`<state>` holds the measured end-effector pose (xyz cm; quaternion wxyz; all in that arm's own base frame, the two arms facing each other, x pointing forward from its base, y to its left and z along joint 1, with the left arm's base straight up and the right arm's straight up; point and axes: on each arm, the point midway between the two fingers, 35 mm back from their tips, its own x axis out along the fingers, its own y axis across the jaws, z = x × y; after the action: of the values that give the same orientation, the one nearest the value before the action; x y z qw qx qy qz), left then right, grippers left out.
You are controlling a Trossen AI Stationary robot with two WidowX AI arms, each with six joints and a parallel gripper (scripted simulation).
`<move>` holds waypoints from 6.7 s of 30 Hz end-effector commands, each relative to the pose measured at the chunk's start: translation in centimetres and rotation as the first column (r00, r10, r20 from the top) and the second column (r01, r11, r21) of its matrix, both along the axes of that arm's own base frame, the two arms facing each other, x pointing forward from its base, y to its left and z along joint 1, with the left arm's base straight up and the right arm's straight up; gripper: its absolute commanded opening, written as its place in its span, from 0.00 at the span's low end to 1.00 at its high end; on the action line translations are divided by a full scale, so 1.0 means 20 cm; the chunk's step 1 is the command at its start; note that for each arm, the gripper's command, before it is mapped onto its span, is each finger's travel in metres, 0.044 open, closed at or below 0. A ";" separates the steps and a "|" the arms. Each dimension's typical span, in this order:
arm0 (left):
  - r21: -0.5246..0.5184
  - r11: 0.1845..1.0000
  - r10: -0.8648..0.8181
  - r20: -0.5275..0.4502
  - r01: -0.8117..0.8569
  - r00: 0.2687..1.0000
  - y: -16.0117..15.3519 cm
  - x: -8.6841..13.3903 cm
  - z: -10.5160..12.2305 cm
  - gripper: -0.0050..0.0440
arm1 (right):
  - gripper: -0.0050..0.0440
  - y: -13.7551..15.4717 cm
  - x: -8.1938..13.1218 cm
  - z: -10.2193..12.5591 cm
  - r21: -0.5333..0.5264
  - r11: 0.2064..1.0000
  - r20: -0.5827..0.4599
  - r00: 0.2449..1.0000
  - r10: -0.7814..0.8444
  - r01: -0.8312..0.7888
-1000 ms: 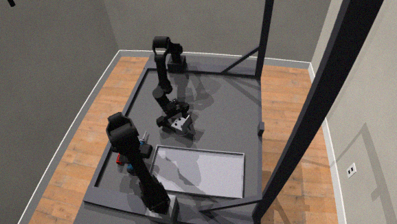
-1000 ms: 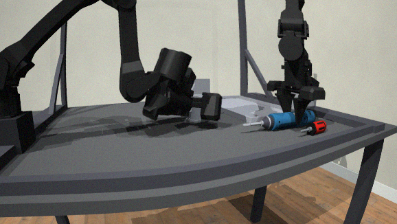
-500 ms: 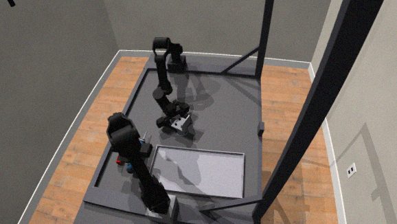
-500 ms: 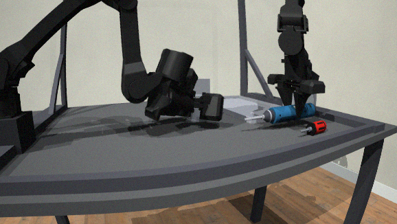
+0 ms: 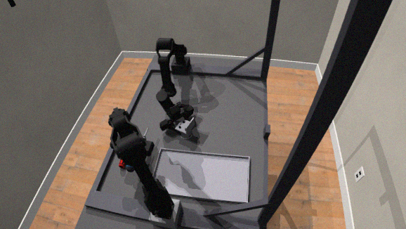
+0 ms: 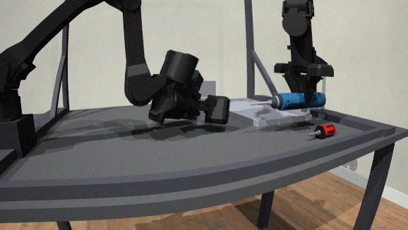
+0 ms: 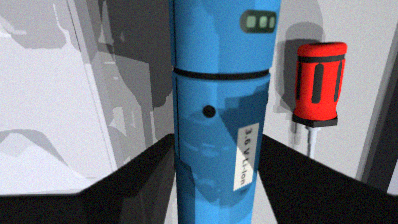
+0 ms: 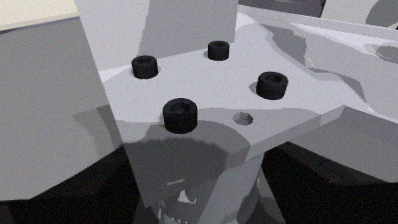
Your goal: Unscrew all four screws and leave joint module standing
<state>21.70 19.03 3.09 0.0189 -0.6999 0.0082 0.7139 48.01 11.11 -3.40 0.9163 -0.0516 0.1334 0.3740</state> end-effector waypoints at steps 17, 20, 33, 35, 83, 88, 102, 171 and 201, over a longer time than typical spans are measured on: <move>0.527 0.675 -0.530 -0.139 0.516 0.836 -0.30 0.09 0.29 0.43 | 0.59 0.01 0.03 0.08 0.003 1.000 0.037 0.999 0.005 -0.005; 0.590 0.564 -0.594 -0.197 0.578 0.780 -0.34 0.10 0.33 0.43 | 0.59 0.01 0.03 0.08 0.003 1.000 0.037 0.999 0.005 -0.005; 0.709 0.076 -0.716 -0.450 0.701 0.533 -0.50 0.11 0.45 0.43 | 0.59 0.01 0.03 0.08 0.003 1.000 0.037 0.999 0.005 -0.005; 0.711 0.003 -0.718 -0.488 0.703 0.497 -0.51 0.11 0.46 0.43 | 0.59 0.01 0.03 0.08 0.003 1.000 0.037 0.999 0.005 -0.005; 0.115 -0.983 -0.117 -0.993 0.141 -0.002 -0.75 0.19 0.85 0.43 | 0.59 0.01 0.03 0.08 0.003 1.000 0.037 0.999 0.005 -0.005; 0.053 -0.995 -0.054 -0.999 0.081 -0.007 -0.76 0.20 0.87 0.43 | 0.59 0.01 0.03 0.08 0.003 1.000 0.037 0.999 0.005 -0.005; 0.027 -0.998 -0.027 -1.000 0.057 0.003 -0.77 0.19 0.89 0.43 | 0.59 0.01 0.03 0.08 0.003 1.000 0.037 0.999 0.005 -0.005; 0.022 -0.998 -0.019 -0.999 0.059 0.049 -0.85 0.47 0.81 0.43 | 0.59 0.01 0.03 0.08 0.003 1.000 0.037 0.999 0.005 -0.005; 0.023 -0.998 -0.020 -0.998 0.060 0.054 -0.95 0.77 0.84 0.43 | 0.59 0.01 0.03 0.08 0.003 1.000 0.037 0.999 0.005 -0.005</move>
<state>35.77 0.27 17.45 0.9997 0.0062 0.0009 0.0217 48.01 11.11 -3.40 0.9163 -0.0515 0.1334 0.3740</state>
